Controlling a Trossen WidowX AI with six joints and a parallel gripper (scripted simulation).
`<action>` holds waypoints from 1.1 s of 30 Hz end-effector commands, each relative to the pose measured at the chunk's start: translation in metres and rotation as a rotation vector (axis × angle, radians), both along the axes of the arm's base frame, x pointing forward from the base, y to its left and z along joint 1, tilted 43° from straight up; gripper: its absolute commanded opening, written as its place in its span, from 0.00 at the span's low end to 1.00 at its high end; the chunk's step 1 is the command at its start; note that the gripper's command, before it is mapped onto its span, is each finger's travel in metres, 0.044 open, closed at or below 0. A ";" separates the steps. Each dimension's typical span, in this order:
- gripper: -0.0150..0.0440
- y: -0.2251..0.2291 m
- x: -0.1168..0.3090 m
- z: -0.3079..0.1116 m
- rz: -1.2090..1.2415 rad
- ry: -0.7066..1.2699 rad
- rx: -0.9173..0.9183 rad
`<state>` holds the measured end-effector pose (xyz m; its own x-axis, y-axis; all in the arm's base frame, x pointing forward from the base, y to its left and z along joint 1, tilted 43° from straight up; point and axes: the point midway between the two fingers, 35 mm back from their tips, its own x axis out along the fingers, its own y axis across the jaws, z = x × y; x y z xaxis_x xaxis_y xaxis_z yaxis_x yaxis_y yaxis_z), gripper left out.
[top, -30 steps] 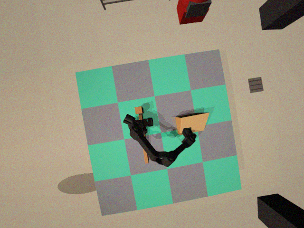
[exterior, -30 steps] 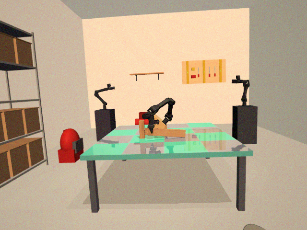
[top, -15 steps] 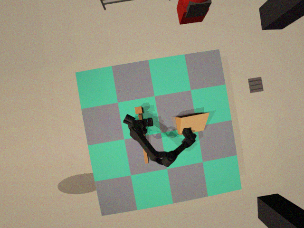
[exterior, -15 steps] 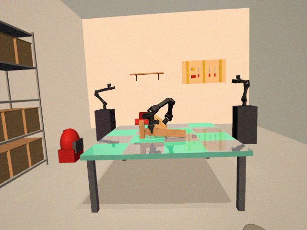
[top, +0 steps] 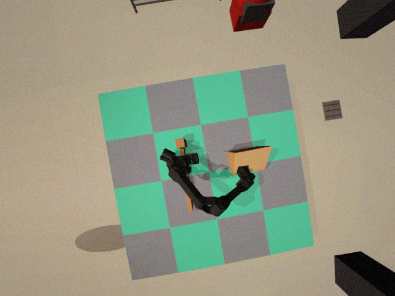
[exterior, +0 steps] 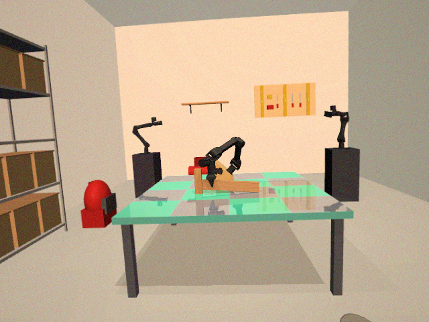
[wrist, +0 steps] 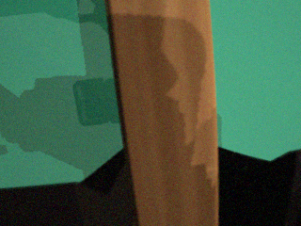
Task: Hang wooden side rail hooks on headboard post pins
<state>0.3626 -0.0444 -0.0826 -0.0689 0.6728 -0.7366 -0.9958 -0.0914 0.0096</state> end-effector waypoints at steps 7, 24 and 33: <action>0.25 -0.003 0.001 -0.003 -0.009 -0.003 -0.009; 0.25 -0.001 0.000 -0.005 -0.009 -0.003 -0.009; 0.25 0.000 0.000 -0.006 -0.009 -0.003 -0.009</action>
<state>0.3636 -0.0409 -0.0867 -0.0632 0.6744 -0.7357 -0.9960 -0.0897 0.0033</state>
